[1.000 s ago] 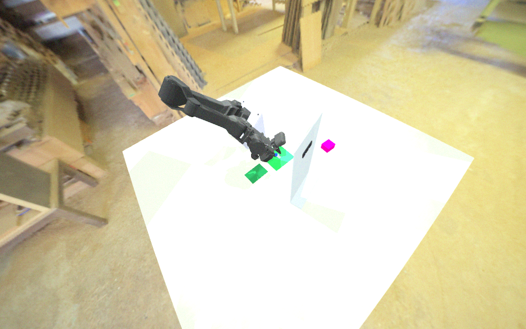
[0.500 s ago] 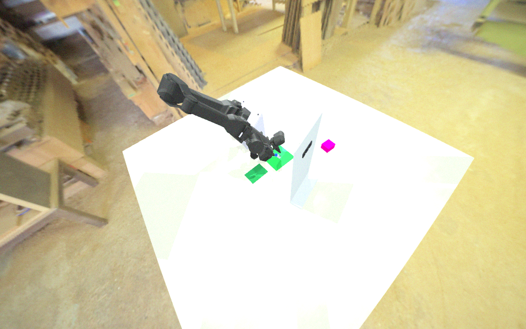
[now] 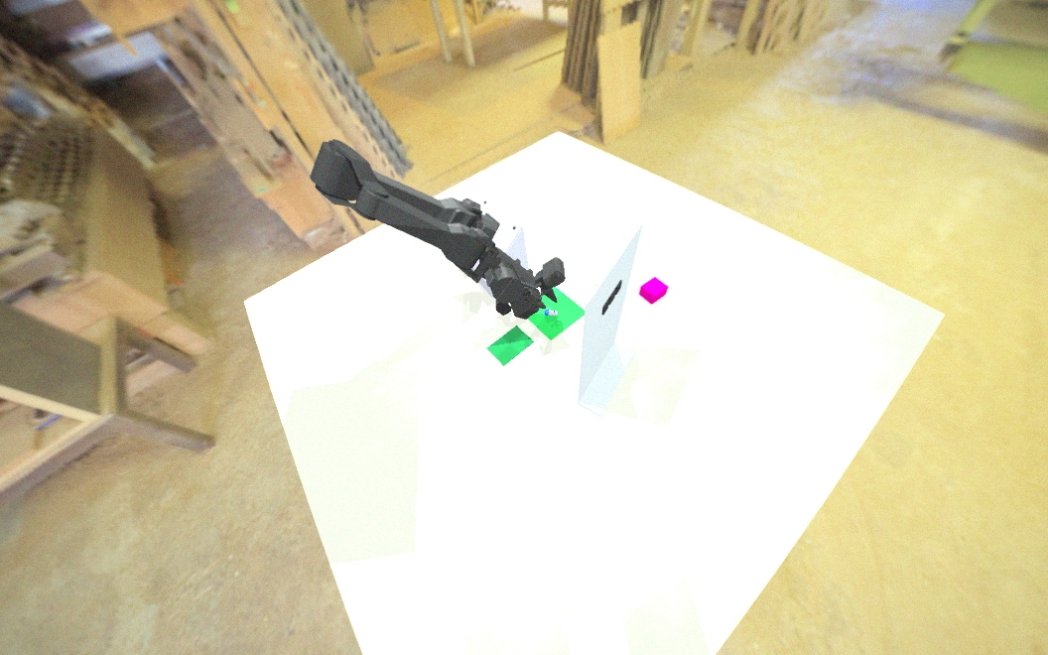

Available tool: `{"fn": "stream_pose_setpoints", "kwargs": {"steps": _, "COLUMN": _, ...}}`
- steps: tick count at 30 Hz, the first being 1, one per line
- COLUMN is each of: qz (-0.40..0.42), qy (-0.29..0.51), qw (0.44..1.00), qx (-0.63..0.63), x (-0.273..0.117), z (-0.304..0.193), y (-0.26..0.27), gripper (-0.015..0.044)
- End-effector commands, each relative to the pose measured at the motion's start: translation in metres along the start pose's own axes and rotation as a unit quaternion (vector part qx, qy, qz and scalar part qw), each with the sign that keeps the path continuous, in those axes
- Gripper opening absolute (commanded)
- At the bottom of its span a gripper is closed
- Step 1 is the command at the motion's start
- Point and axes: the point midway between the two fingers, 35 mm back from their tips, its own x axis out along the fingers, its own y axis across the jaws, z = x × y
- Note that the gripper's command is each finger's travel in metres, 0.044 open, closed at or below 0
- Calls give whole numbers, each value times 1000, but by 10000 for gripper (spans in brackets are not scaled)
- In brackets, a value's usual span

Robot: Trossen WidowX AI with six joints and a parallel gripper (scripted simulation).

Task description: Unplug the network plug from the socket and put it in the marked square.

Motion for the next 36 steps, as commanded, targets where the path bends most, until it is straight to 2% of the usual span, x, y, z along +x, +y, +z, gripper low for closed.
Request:
{"fn": "stream_pose_setpoints", "kwargs": {"steps": 1, "qz": -2, "qy": 0, "qw": 1000, "qx": 1, "x": -3, "z": -1, "y": -1, "gripper": 156}}
{"fn": "stream_pose_setpoints", "kwargs": {"steps": 36, "qz": -1, "qy": 3, "qw": 1000, "qx": 2, "x": -35, "z": 3, "y": 23, "gripper": 156}}
